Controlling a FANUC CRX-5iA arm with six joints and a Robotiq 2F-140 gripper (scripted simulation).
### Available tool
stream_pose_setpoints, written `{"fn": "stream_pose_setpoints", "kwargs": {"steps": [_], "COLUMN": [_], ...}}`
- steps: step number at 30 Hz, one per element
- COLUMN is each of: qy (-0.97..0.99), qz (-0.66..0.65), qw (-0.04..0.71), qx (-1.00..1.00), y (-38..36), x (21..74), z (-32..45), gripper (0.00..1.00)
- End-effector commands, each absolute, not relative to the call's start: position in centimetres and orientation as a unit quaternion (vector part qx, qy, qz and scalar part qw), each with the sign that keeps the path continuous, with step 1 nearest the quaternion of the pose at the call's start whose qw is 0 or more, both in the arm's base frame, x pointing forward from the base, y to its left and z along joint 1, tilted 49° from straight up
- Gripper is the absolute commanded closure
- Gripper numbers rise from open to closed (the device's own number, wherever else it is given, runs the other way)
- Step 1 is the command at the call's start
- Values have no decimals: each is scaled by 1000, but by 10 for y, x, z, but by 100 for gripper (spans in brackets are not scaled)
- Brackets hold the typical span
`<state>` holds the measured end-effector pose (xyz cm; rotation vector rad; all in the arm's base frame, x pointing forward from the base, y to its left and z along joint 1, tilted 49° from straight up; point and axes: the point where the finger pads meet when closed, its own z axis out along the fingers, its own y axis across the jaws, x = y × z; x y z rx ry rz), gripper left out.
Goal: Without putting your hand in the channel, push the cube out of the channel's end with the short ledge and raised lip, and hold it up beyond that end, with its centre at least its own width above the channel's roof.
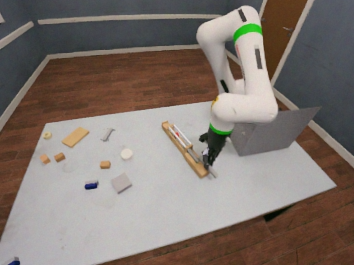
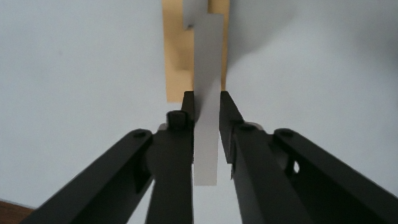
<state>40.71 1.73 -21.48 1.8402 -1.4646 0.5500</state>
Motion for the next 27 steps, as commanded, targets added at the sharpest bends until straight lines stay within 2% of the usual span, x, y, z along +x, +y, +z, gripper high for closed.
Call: {"fn": "stream_pose_setpoints", "kwargs": {"steps": [1, 27], "qy": [-566, -566], "qz": [214, 214], "qw": [356, 356], "qx": [712, 712], "y": [23, 5], "x": [410, 408], "z": [-232, -247], "gripper": [90, 90]}}
